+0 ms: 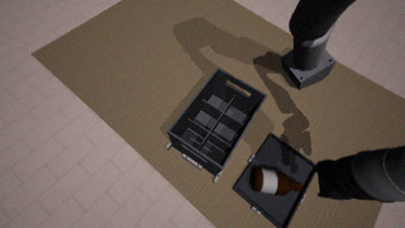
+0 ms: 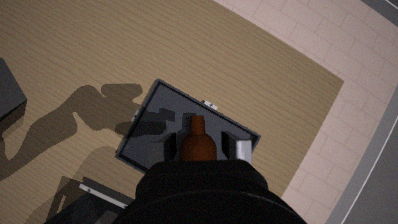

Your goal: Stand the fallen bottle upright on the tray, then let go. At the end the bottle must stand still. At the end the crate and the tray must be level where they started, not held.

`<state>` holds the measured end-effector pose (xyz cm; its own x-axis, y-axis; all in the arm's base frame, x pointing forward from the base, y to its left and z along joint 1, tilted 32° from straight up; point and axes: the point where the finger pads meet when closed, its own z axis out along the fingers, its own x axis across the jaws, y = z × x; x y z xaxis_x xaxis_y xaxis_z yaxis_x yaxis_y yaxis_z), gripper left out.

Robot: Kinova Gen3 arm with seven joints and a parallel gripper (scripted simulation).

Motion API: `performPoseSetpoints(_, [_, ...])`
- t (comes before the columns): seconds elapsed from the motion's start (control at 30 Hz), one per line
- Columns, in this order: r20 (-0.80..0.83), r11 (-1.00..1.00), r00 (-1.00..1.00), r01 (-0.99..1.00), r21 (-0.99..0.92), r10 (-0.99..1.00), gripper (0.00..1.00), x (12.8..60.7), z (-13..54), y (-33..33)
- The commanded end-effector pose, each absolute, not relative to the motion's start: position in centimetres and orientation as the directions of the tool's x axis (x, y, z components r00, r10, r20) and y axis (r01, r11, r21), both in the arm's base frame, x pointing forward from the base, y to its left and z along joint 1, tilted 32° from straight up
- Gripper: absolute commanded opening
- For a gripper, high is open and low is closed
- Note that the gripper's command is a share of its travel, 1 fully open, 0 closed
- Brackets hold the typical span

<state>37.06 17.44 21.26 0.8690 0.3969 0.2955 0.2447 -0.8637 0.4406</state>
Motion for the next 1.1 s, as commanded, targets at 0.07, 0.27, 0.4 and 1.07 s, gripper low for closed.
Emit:
performPoseSetpoints(0.07, [0.296,-0.864,0.868,0.245,0.44,0.397,1.0,37.1,21.3,17.5])
performPoseSetpoints(0.27, [0.296,-0.864,0.868,0.245,0.44,0.397,1.0,37.1,21.3,17.5])
performPoseSetpoints(0.4, [0.296,-0.864,0.868,0.245,0.44,0.397,1.0,37.1,21.2,17.5])
performPoseSetpoints(1.07, [0.297,-0.864,0.868,0.245,0.44,0.397,1.0,38.4,18.5,16.5])
